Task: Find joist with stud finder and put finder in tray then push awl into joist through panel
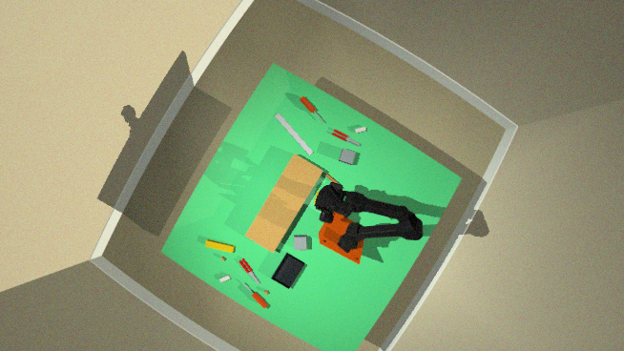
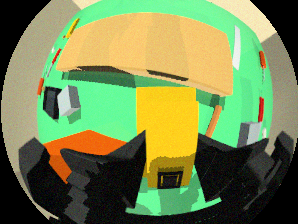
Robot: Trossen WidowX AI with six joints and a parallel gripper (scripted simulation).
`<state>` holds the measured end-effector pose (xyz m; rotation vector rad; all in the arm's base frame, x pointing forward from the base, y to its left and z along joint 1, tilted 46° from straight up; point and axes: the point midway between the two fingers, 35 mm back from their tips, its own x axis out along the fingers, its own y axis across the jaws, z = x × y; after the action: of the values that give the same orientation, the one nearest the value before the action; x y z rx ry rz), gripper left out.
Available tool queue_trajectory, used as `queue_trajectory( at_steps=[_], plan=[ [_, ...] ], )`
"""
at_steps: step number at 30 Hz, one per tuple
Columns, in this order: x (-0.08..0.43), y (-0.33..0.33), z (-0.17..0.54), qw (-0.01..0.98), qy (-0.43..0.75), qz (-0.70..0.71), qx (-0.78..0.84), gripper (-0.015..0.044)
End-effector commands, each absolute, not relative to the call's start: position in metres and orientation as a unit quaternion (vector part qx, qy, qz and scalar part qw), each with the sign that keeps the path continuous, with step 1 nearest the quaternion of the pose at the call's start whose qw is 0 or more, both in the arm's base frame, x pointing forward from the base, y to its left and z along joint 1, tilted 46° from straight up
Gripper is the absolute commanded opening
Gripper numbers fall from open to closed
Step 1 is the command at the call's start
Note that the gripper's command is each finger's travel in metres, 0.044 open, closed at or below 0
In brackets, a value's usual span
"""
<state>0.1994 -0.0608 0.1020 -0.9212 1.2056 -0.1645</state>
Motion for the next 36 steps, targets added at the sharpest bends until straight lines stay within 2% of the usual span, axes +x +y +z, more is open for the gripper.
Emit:
queue_trajectory(
  at_steps=[1, 14, 36],
  plan=[
    [0.198, -0.052, 0.115, 0.726, 0.539, -0.078, -0.419, 0.0000],
    [0.196, -0.037, 0.140, 0.728, 0.532, -0.086, -0.424, 0.0000],
    [0.293, -0.026, 0.182, 0.754, 0.515, -0.133, -0.385, 0.0000]
  ],
)
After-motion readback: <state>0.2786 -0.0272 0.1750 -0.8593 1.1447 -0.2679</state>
